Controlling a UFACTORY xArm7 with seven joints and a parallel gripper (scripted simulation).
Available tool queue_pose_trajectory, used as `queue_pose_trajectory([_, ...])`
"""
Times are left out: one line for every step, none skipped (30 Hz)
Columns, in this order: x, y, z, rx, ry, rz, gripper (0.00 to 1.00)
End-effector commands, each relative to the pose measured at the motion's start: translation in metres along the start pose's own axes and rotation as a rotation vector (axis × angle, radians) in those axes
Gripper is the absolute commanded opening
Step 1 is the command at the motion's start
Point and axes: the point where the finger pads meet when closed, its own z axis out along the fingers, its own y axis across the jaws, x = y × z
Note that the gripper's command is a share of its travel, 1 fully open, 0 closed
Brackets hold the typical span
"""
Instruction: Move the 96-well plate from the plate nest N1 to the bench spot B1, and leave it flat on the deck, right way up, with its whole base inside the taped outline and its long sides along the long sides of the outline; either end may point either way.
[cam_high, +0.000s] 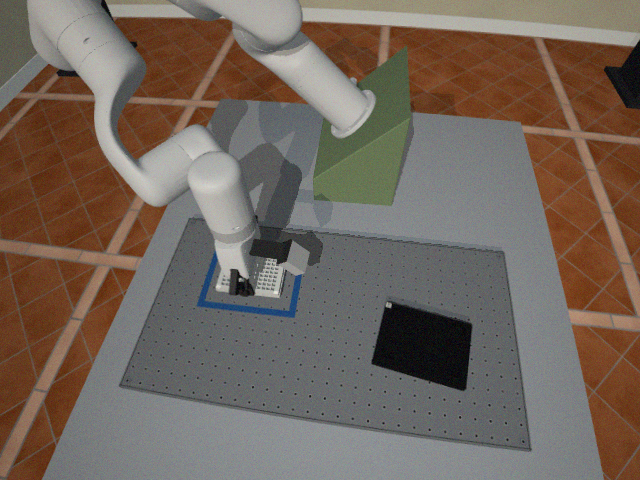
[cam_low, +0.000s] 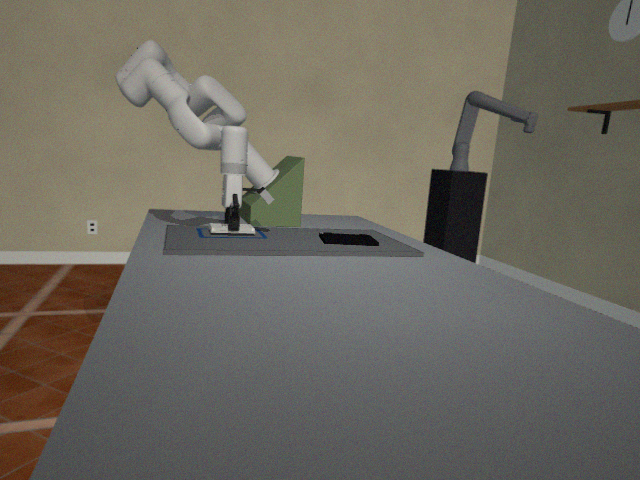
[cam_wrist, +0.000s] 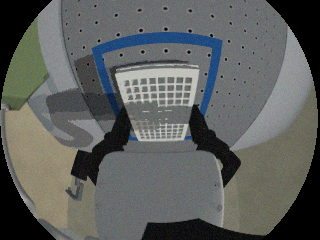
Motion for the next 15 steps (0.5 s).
queue_pose_trajectory([0.0003, 0.0013, -0.0004, -0.004, 0.0, -0.001, 0.0])
queue_pose_trajectory([0.0003, 0.0013, -0.0004, -0.004, 0.0, -0.001, 0.0])
queue_pose_trajectory([0.0003, 0.0013, -0.0002, -0.004, 0.0, -0.001, 0.0])
queue_pose_trajectory([0.0003, 0.0013, 0.0, -0.004, 0.0, -0.001, 0.0])
queue_pose_trajectory([0.0003, 0.0013, 0.0001, -0.004, 0.0, -0.001, 0.0])
queue_pose_trajectory([0.0003, 0.0013, 0.0003, -0.004, 0.0, -0.001, 0.0])
queue_pose_trajectory([0.0003, 0.0013, 0.0005, -0.004, 0.0, -0.001, 0.0])
queue_pose_trajectory([0.0003, 0.0013, 0.0006, -0.004, 0.0, -0.001, 0.0])
queue_pose_trajectory([0.0003, 0.0013, 0.0008, -0.004, 0.0, -0.001, 0.0])
queue_pose_trajectory([0.0003, 0.0013, 0.001, -0.004, 0.0, -0.001, 0.0])
queue_pose_trajectory([0.0003, 0.0013, 0.0011, -0.004, 0.0, -0.001, 0.0])
queue_pose_trajectory([0.0003, 0.0013, 0.0013, -0.004, 0.0, -0.001, 0.0])
queue_pose_trajectory([0.0003, 0.0013, 0.0014, -0.004, 0.0, -0.001, 0.0])
queue_pose_trajectory([0.0003, 0.0013, 0.0016, -0.004, 0.0, -0.001, 0.0])
queue_pose_trajectory([0.0003, 0.0013, 0.0018, -0.004, 0.0, -0.001, 0.0])
